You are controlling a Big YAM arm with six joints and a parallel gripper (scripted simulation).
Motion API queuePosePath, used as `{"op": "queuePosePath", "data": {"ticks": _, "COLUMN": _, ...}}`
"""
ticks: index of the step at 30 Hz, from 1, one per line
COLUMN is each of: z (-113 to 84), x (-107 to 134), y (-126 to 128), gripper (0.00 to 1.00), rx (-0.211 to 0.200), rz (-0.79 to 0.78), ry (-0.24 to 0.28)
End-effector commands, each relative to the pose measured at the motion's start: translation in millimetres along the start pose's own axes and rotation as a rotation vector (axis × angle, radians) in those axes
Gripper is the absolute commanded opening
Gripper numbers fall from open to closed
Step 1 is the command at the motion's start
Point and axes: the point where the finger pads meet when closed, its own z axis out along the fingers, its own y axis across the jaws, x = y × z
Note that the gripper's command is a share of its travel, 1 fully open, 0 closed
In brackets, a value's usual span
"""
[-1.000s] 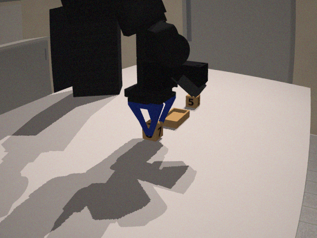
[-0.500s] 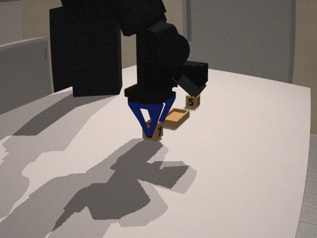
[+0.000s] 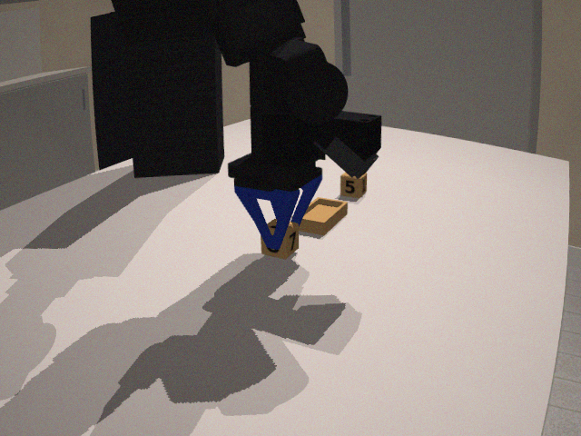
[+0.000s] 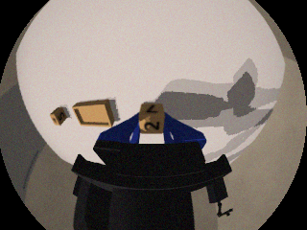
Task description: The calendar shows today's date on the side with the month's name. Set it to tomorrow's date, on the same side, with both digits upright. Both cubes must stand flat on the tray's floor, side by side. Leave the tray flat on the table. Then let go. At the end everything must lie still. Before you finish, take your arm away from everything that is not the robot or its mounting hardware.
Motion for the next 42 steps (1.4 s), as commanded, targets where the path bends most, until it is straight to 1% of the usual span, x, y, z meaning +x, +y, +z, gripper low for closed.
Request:
{"op": "queuePosePath", "data": {"ticks": 1, "z": -0.2, "x": -8.6, "y": 5.3, "gripper": 0.27, "rx": -0.002, "rz": -0.024, "ry": -0.017}}
{"op": "queuePosePath", "data": {"ticks": 42, "z": 0.9, "x": -6.7, "y": 7.4, "gripper": 0.27, "rx": -0.005, "rz": -0.028, "ry": -0.011}}
